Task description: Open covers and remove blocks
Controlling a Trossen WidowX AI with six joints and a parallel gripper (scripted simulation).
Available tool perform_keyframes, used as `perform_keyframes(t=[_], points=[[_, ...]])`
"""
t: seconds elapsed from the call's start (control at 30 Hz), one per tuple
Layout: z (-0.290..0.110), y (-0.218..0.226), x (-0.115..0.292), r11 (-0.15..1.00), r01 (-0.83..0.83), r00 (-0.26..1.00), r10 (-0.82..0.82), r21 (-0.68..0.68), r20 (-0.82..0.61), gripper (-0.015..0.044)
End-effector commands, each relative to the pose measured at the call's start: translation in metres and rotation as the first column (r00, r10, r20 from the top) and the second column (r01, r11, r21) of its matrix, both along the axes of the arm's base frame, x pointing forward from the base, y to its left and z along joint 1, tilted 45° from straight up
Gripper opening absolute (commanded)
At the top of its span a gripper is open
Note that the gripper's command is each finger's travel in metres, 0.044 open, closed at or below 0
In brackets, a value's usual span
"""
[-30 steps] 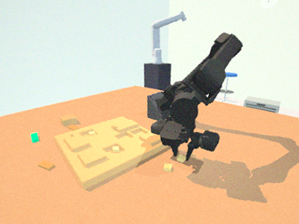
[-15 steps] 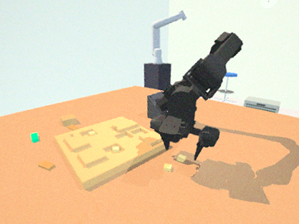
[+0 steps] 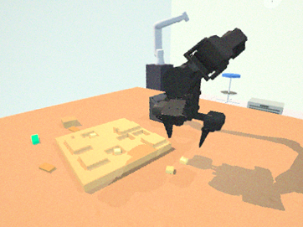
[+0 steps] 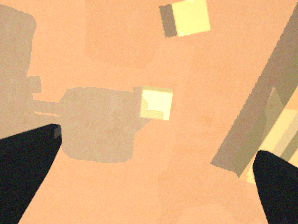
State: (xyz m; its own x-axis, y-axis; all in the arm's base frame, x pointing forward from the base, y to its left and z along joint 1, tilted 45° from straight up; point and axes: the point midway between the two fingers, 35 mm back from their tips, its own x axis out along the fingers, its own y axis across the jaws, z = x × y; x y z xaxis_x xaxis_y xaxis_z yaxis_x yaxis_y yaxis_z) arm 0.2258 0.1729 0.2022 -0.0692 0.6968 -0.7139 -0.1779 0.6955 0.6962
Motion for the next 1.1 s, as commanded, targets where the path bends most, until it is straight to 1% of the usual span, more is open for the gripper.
perform_keyframes(t=[0.0,0.07,0.3,0.63,1.07], points=[[0.010,-0.008,-0.001,1.000,-0.002,1.000,0.002,0.006,-0.001,0.0440],[0.011,-0.010,-0.001,1.000,-0.002,1.000,0.002,0.007,-0.001,0.0440],[-0.004,-0.022,0.022,1.000,0.016,1.000,-0.016,-0.012,-0.007,0.0256],[-0.035,-0.052,0.058,0.997,0.063,0.998,-0.064,-0.047,-0.022,0.0000],[-0.076,-0.099,0.092,0.990,0.113,0.991,-0.117,-0.082,-0.056,0.0000]])
